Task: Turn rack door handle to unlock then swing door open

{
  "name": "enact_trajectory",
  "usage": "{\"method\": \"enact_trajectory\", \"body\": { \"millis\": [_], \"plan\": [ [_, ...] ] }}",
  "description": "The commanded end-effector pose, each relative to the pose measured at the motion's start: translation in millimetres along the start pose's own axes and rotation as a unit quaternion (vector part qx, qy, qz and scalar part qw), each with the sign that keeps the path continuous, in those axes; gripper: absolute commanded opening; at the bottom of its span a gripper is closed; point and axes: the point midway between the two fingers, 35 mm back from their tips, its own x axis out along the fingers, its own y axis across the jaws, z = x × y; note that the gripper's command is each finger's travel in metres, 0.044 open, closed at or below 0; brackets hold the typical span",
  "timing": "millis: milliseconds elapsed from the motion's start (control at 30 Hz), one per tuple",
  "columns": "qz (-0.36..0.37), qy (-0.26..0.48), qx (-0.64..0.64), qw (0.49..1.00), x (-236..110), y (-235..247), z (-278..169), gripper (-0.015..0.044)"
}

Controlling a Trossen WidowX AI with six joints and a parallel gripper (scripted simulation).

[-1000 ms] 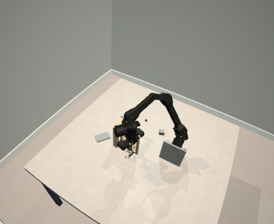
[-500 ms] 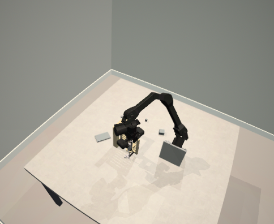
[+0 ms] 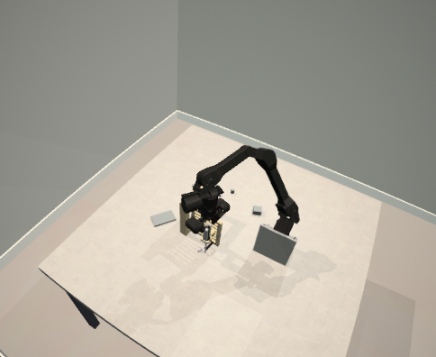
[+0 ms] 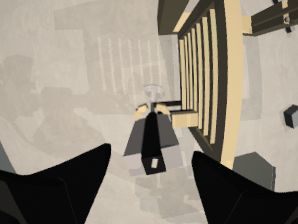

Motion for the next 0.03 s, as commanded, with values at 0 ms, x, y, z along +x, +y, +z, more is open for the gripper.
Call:
{"method": "enact_trajectory", "body": {
  "millis": [0],
  "plan": [
    [0.002,0.001,0.002,1.000,-7.9,0.5,-0.5,0.0296]
  ]
}}
